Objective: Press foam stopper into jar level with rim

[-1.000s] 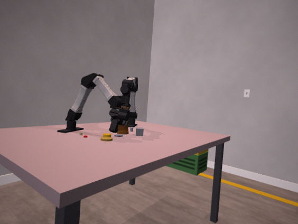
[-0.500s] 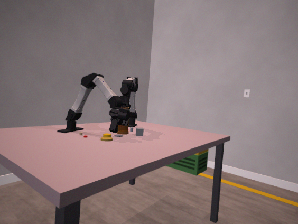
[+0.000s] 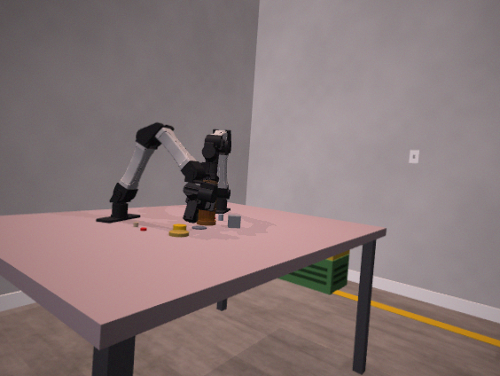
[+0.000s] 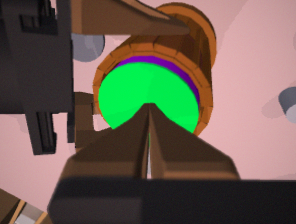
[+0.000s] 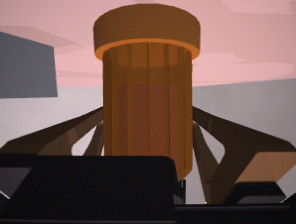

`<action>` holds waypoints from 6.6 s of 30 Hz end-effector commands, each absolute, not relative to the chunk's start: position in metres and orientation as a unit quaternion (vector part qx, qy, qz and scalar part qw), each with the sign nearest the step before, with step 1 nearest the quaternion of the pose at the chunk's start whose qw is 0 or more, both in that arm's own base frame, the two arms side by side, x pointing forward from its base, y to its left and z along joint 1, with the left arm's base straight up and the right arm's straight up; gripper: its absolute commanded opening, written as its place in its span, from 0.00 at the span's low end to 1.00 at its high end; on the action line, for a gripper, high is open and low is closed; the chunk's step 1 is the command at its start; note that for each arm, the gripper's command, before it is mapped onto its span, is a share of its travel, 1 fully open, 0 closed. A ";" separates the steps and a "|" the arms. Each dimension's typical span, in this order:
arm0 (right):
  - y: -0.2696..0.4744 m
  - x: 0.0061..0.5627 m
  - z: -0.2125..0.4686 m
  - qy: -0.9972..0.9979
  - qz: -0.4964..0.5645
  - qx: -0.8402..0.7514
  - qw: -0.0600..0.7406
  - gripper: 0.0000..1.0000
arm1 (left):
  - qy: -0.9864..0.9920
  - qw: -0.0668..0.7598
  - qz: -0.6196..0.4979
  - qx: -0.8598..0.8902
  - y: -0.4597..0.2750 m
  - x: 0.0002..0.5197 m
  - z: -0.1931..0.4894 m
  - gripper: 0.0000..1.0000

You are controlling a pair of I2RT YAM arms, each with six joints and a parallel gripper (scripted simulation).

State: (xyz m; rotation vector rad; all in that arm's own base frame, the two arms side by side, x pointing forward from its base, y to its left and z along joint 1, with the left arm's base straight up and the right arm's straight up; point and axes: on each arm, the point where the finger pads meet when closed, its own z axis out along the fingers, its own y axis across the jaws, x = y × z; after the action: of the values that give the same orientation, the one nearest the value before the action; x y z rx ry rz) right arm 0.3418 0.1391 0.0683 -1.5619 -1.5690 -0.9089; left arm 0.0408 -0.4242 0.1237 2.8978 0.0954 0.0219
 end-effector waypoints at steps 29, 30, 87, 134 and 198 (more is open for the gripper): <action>0.138 0.357 0.091 -0.630 -0.392 -0.582 0.332 0.64 | 0.033 0.104 0.009 0.994 -0.422 0.039 0.097 0.00; 0.138 0.357 0.091 -0.630 -0.392 -0.582 0.332 0.64 | 0.033 0.104 0.009 0.994 -0.422 0.039 0.096 0.00; 0.138 0.357 0.091 -0.630 -0.392 -0.582 0.332 0.64 | 0.035 0.095 0.010 0.995 -0.418 0.041 0.070 0.00; 0.138 0.357 0.091 -0.630 -0.392 -0.582 0.332 0.64 | 0.032 0.120 0.013 0.992 -0.432 0.043 0.142 0.00; 0.135 0.357 0.079 -0.621 -0.384 -0.591 0.344 0.64 | 0.030 0.135 0.006 0.990 -0.426 0.037 0.140 0.00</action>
State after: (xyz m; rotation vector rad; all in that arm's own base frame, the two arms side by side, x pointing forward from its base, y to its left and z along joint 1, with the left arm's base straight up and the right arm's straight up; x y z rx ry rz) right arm 0.3417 0.1391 0.0684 -1.5626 -1.5716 -0.9083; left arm 0.0407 -0.4224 0.1371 2.9040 0.0952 0.0219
